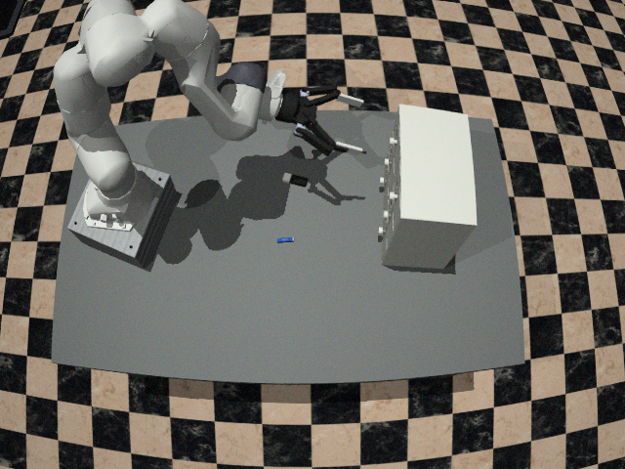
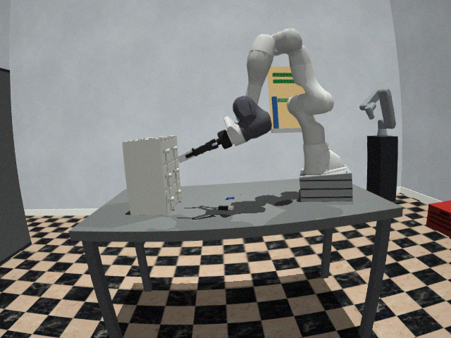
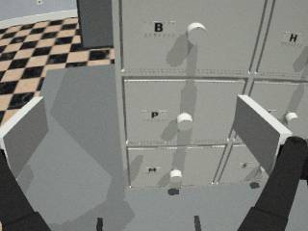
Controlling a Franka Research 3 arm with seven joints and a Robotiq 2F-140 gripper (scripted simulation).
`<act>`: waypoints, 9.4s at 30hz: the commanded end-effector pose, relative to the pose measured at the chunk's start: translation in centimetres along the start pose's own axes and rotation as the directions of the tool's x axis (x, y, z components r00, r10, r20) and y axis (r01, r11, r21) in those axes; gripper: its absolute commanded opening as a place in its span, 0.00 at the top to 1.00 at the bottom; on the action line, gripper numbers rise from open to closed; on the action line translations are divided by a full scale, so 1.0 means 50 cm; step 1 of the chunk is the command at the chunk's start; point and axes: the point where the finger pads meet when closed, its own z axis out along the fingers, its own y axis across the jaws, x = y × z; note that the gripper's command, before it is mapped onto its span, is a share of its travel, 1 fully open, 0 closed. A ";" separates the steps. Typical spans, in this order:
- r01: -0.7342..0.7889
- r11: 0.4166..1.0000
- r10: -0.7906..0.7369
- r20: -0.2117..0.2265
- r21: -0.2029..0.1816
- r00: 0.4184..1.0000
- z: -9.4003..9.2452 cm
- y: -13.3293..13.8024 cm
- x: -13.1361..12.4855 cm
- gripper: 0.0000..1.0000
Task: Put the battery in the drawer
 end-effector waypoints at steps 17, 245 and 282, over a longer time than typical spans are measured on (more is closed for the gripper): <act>-0.001 1.000 0.001 -0.001 0.001 1.000 0.000 0.000 -0.002 0.00; -0.313 0.416 0.909 0.391 -0.853 0.143 -0.253 0.129 0.168 0.00; -0.318 -0.383 0.924 -0.360 -0.867 -0.132 -0.251 0.221 0.205 0.00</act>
